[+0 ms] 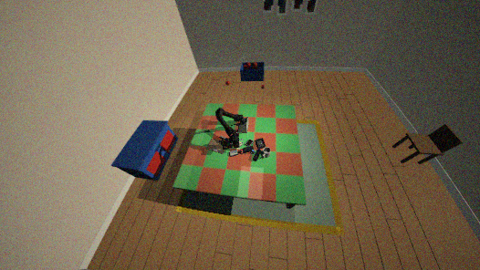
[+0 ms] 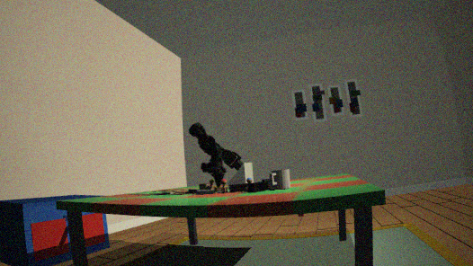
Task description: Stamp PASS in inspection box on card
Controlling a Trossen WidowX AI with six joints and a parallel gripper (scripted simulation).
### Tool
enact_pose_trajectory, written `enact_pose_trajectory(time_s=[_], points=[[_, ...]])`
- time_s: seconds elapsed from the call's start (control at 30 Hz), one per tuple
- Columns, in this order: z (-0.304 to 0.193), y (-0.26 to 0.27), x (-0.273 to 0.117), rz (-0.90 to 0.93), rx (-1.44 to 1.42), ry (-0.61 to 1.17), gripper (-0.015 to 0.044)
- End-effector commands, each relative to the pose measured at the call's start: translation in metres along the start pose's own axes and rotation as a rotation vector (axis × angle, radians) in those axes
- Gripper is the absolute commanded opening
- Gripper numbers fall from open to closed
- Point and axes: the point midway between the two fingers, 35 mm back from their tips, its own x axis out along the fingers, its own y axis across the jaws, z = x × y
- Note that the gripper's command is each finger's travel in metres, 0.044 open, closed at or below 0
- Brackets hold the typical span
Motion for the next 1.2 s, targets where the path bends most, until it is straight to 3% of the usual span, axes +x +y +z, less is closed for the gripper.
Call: enact_pose_trajectory(time_s=[0.0, 1.17], points=[[0.001, 0.0, 0.002, -0.004, 0.001, -0.002, 0.0], [0.001, 0.001, -0.016, -0.004, 0.0, 0.0, 0.0]])
